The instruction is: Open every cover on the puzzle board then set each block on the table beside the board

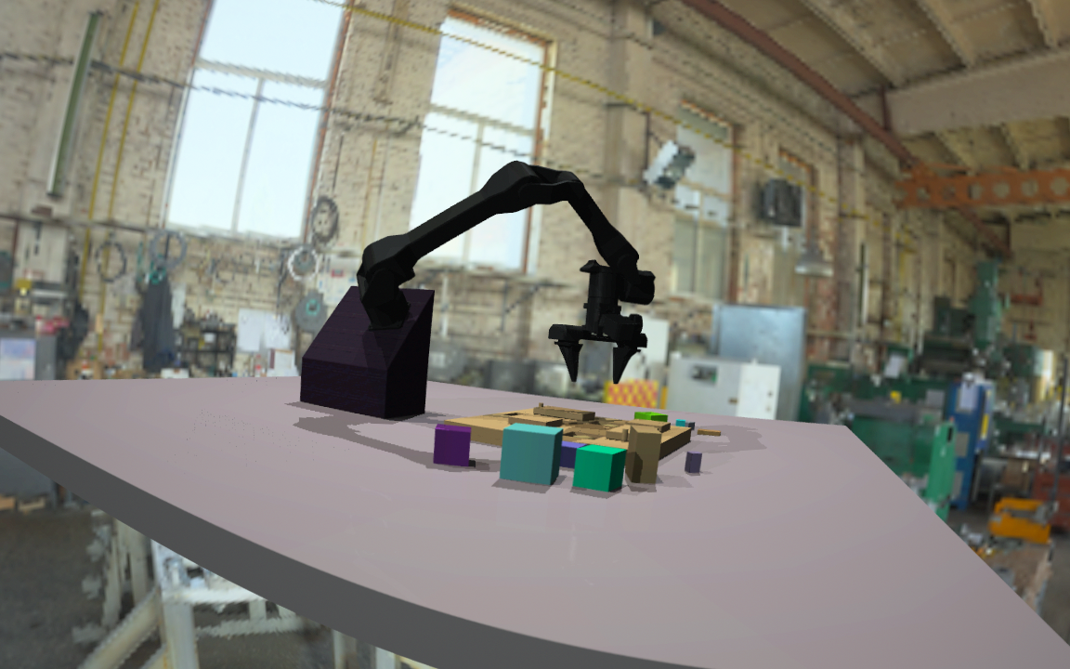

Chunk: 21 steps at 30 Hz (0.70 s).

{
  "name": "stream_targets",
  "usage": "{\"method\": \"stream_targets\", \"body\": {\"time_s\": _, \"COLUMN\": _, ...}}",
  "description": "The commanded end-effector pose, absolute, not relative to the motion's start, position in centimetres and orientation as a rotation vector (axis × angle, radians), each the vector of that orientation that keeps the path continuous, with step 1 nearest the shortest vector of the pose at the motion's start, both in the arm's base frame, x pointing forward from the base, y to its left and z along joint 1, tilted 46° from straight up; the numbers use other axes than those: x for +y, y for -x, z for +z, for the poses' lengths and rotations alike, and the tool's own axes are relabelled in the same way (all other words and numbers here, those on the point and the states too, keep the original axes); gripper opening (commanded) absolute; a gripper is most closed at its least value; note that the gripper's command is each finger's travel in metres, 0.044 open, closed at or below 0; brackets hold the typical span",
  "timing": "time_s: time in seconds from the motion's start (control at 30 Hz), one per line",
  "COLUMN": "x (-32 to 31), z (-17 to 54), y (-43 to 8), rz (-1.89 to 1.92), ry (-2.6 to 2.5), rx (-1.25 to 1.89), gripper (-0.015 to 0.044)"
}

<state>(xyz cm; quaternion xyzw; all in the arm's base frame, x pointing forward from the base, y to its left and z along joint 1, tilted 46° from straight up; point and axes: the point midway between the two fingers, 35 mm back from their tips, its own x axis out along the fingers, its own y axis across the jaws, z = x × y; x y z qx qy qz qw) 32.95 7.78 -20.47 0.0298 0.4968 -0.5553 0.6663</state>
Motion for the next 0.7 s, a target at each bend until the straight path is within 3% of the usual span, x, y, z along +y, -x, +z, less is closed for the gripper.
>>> {"method": "stream_targets", "body": {"time_s": 0.0, "x": 8.2, "z": -19.9, "y": -33.3, "rz": -1.249, "ry": -0.079, "rx": 1.121, "gripper": 0.0414}}
{"method": "stream_targets", "body": {"time_s": 0.5, "x": 2.7, "z": -13.4, "y": -33.7, "rz": -0.851, "ry": 0.377, "rx": 1.459, "gripper": 0.0020}}
{"method": "stream_targets", "body": {"time_s": 0.67, "x": 0.6, "z": -11.3, "y": -33.3, "rz": -0.695, "ry": 0.540, "rx": 1.556, "gripper": 0.0000}}
